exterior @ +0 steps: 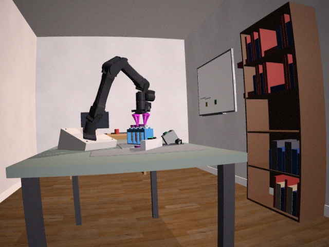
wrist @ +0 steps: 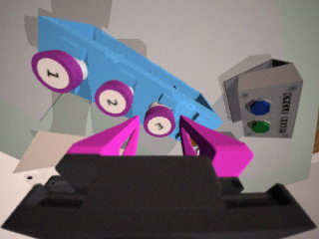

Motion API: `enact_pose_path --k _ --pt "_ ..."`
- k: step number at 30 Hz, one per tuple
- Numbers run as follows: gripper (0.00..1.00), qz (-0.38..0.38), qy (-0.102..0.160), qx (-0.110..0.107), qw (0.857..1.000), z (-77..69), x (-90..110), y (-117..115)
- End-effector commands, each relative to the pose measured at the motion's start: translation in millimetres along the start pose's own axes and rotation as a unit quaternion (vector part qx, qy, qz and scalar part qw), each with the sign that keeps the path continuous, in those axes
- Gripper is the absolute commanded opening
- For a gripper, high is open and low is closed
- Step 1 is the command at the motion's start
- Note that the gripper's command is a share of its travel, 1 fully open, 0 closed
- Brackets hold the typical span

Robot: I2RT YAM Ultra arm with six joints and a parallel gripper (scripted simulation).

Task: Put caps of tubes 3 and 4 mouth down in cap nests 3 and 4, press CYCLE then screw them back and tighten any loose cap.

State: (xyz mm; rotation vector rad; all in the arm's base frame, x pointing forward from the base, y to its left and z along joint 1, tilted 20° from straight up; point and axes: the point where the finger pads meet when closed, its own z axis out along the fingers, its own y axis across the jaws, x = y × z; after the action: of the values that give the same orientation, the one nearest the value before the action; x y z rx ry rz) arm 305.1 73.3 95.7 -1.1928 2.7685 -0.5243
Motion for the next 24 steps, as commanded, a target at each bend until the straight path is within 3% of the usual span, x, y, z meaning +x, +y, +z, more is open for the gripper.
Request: enact_pose_path --k 1,3,4,18,24 --pt "0.49 0.007 -0.008 0.002 1.000 -2.6 -3.1 -1.2" --pt "0.49 0.007 -0.008 0.002 1.000 -2.5 -3.1 -1.2" --pt "0.00 0.007 -0.008 0.002 1.000 -2.5 -3.1 -1.2" --pt "0.00 0.007 -0.008 0.002 1.000 -2.5 -3.1 -1.2" --pt "0.00 0.107 -0.008 0.001 0.994 -2.3 -3.0 -1.2"
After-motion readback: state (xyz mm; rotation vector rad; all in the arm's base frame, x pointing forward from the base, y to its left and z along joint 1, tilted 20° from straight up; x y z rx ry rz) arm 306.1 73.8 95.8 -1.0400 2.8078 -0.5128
